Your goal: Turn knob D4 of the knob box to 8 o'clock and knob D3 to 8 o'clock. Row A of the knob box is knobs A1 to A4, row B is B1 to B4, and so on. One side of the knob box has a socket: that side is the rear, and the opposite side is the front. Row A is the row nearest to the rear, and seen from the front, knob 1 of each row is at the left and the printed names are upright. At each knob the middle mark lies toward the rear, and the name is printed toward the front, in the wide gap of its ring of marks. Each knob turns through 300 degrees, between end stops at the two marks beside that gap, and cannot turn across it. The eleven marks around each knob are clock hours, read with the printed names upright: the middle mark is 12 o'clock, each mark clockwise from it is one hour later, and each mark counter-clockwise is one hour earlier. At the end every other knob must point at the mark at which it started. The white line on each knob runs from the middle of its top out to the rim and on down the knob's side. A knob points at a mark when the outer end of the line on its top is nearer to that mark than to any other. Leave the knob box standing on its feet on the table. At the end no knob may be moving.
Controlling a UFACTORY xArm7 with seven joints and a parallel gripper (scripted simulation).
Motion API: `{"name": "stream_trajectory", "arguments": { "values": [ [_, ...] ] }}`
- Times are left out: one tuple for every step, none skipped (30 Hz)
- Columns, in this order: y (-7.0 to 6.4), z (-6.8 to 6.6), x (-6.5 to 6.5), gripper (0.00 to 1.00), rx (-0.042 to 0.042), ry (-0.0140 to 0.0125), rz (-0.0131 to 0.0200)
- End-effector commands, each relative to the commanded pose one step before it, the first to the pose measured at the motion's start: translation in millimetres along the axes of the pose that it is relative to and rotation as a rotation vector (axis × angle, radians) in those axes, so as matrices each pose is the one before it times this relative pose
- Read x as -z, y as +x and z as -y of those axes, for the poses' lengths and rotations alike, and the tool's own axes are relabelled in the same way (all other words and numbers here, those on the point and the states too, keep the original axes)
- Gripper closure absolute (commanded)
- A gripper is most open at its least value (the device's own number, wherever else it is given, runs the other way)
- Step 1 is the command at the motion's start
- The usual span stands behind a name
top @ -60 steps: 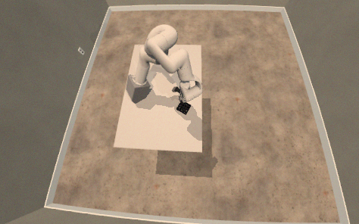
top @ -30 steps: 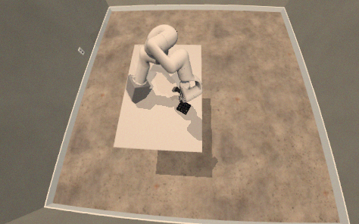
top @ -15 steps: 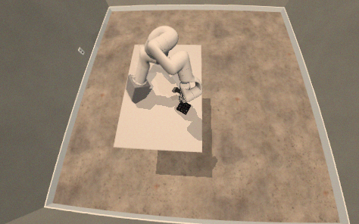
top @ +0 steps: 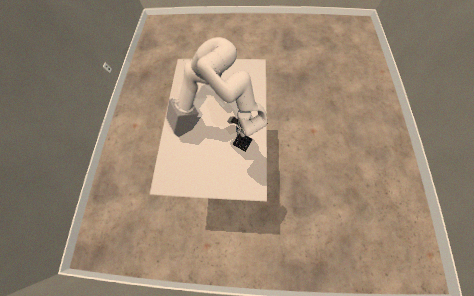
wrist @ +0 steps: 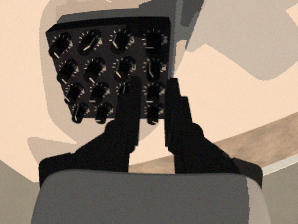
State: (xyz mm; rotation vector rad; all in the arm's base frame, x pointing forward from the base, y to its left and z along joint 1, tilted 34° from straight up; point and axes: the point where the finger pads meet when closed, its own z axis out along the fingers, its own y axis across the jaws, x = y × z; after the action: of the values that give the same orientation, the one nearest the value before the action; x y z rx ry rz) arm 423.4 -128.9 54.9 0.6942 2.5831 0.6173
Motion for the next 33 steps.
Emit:
{"name": "stream_trajectory", "arguments": {
  "values": [
    [-1.16,0.61,-1.12,0.81,-0.00034,0.00126,0.00212],
    [-0.06,-0.03,-1.24,0.81,0.00000,0.00000,0.00000],
    [-0.06,-0.03,-1.21,0.81,0.00001,0.00000,0.00000],
    [-0.05,-0.03,-1.17,0.81,0.00000,0.00000,0.00000],
    [-0.04,-0.02,-1.12,0.81,-0.00001,0.00000,-0.00001],
    [-0.05,-0.02,-1.07,0.81,0.00000,0.00000,0.00000],
    [-0.05,-0.02,-1.02,0.81,0.00001,0.00000,0.00000],
    [-0.04,-0.02,-0.97,0.81,0.00000,0.00000,0.00000],
    [-0.04,-0.02,-0.91,0.81,0.00000,0.00000,0.00000],
    [-0.03,-0.02,-0.84,0.81,-0.00001,0.00000,-0.00001],
    [-0.03,-0.02,-0.78,0.81,0.00000,0.00000,0.00000],
    [-0.03,-0.02,-0.71,0.81,0.00001,0.00000,0.00000],
    [-0.03,-0.01,-0.65,0.81,0.00000,0.00000,0.00000],
    [-0.03,-0.01,-0.58,0.81,0.00000,0.00000,0.00000],
    [-0.02,-0.01,-0.51,0.81,0.00000,0.00000,0.00000],
    [-0.02,-0.01,-0.44,0.81,0.00000,0.00000,0.00000],
    [0.00,0.00,0.00,0.81,0.00000,0.00000,0.00000],
    [0.00,0.00,0.00,0.81,0.00000,0.00000,0.00000],
    [-0.02,-0.01,-0.38,0.81,0.00000,0.00000,0.00000],
    [-0.01,-0.01,-0.31,0.81,0.00000,0.00000,0.00000],
    [-0.01,-0.01,-0.25,0.81,0.00000,0.00000,0.00000],
    [-0.01,0.00,-0.20,0.81,0.00000,0.00000,0.00000],
    [-0.01,0.00,-0.15,0.81,0.00000,0.00000,0.00000],
    [0.00,0.00,-0.10,0.81,0.00000,0.00000,0.00000],
    [0.00,0.00,-0.06,0.81,0.00000,0.00000,0.00000],
    [0.00,0.00,-0.03,0.81,0.00000,0.00000,0.00000],
    [0.00,0.00,-0.01,0.81,0.00000,0.00000,0.00000],
    [0.00,0.00,0.00,0.81,0.00000,0.00000,0.00000],
    [0.00,0.00,0.00,0.81,0.00000,0.00000,0.00000],
    [0.00,0.00,0.00,0.81,0.00000,0.00000,0.00000],
    [0.00,0.00,0.00,0.81,0.00000,0.00000,0.00000],
    [0.00,0.00,0.00,0.81,0.00000,0.00000,0.00000],
    [0.00,0.00,0.00,0.81,0.00000,0.00000,0.00000]
  ]
}}
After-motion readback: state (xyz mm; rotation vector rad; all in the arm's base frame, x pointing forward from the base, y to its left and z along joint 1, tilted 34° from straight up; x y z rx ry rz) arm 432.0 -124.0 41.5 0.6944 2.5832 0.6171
